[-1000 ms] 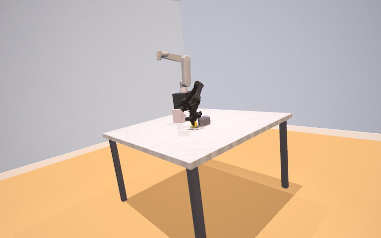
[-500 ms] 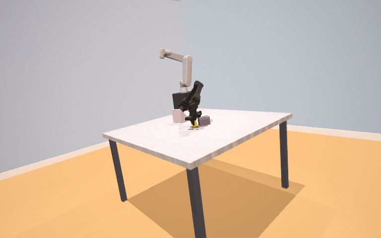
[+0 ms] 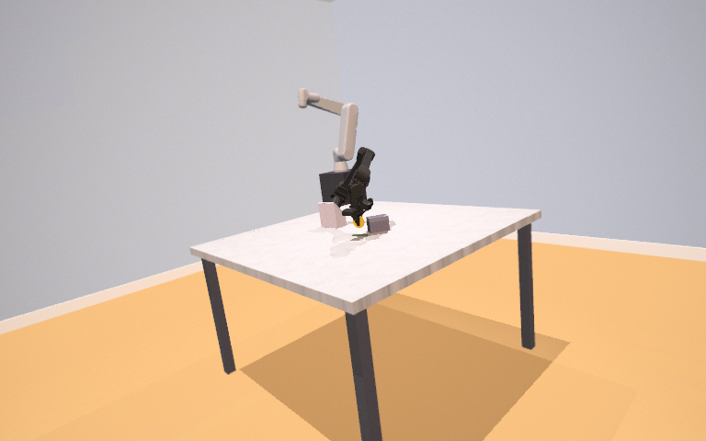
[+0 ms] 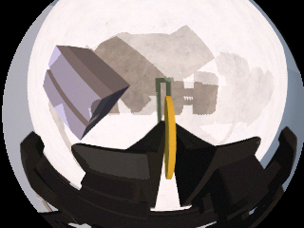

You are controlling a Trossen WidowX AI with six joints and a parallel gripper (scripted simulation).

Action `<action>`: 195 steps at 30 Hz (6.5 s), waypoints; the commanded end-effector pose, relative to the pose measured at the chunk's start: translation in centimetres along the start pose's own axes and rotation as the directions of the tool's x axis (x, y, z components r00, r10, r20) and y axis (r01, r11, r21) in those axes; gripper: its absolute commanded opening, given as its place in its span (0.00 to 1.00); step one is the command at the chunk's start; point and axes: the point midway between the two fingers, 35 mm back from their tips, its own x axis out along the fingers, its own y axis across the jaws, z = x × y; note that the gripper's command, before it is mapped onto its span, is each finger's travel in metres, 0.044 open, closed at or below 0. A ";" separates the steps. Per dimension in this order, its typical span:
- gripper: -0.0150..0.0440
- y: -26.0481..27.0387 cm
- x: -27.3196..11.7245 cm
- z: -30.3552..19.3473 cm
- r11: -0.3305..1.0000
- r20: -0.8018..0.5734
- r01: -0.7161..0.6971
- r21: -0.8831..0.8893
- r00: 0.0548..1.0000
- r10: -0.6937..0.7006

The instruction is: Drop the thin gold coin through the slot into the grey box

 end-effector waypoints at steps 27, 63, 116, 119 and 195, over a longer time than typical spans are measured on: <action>0.25 0.3 -5.5 -0.2 0.980 0.005 0.014 -0.197 1.000 -0.013; 0.25 2.8 -5.6 0.9 0.723 0.011 0.021 -0.691 1.000 -0.019; 0.25 10.0 -5.6 4.9 0.721 -0.001 0.006 -0.693 1.000 -0.009; 0.25 10.1 -5.7 5.1 0.721 -0.001 0.006 -0.693 1.000 -0.009; 0.53 10.3 -3.7 4.9 0.722 -0.009 0.005 -0.692 1.000 -0.016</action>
